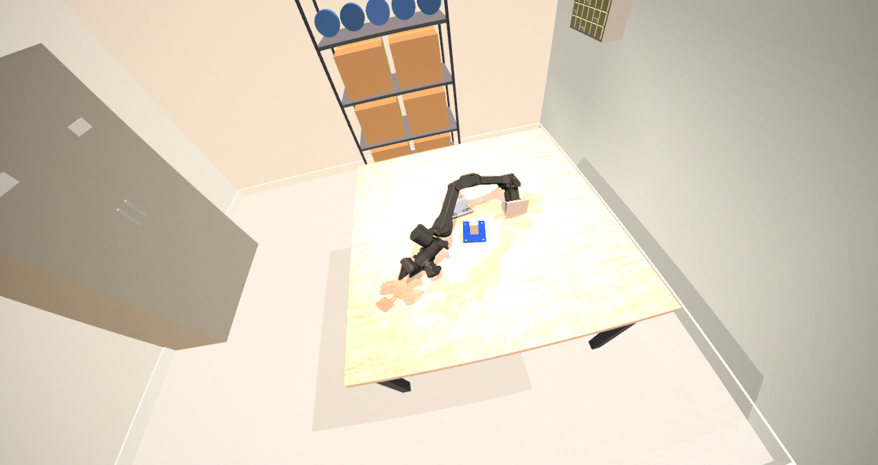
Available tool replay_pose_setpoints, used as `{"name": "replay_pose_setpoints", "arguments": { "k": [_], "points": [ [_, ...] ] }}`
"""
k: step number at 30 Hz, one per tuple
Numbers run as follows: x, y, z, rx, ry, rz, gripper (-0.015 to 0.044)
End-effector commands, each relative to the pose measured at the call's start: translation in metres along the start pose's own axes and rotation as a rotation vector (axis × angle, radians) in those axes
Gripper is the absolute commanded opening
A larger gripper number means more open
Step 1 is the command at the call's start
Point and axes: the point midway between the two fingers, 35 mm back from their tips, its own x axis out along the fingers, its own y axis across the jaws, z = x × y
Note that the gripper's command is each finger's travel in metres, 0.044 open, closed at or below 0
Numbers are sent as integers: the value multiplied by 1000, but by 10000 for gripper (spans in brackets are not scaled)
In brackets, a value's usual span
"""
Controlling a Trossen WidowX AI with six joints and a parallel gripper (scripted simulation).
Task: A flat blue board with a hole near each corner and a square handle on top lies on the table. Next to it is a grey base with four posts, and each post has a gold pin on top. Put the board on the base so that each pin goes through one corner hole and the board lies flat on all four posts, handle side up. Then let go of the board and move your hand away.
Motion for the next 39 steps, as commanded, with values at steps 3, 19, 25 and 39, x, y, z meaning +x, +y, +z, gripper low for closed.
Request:
{"name": "replay_pose_setpoints", "arguments": {
  "k": [3,19,25,39],
  "points": [
    [-9,3,3,106,-34,29,440],
    [-116,56,13,1067,-74,476,440],
    [-139,69,11,1225,-16,566,440],
    [-201,106,1,1598,227,761,440]
  ]
}}
